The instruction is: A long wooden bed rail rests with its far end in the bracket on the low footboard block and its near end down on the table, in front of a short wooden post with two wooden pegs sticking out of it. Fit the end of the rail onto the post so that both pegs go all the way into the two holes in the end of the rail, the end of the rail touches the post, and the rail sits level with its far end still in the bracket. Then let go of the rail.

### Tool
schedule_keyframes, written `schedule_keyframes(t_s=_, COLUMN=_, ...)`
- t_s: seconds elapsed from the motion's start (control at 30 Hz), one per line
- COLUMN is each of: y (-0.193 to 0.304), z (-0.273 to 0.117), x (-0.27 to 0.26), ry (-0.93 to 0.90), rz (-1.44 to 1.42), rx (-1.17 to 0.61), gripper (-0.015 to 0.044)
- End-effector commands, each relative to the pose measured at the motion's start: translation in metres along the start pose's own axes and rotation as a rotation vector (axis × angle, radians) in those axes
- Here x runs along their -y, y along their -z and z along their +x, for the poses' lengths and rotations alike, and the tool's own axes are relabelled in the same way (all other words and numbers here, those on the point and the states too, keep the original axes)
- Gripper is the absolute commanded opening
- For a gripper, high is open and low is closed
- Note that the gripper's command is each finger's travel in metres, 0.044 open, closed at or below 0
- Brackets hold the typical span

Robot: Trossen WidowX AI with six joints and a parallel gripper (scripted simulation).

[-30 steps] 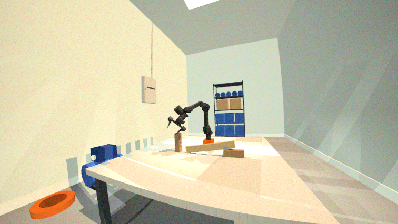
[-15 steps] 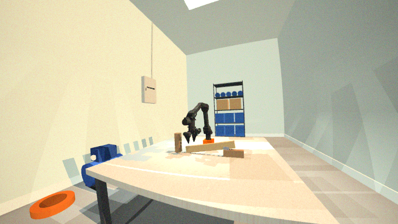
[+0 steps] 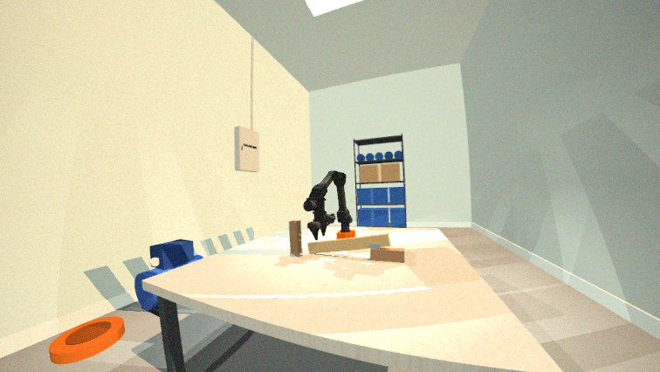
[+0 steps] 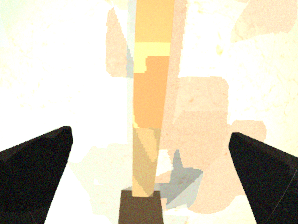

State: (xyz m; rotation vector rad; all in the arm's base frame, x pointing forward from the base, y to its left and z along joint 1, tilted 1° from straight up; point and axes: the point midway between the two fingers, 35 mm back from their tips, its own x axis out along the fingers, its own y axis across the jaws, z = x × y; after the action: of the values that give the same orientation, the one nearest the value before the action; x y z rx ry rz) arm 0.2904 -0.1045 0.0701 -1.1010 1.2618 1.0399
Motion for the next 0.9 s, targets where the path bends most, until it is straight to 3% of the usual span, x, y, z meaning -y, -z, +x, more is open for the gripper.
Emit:
schedule_keyframes(t_s=0.0, y=-0.001, z=0.009, x=-0.001, ry=-0.009, rz=-0.006, rx=0.006, gripper=0.044)
schedule_keyframes(t_s=0.87, y=-0.002, z=0.051, x=-0.001, ry=-0.01, rz=-0.006, rx=0.007, gripper=0.044)
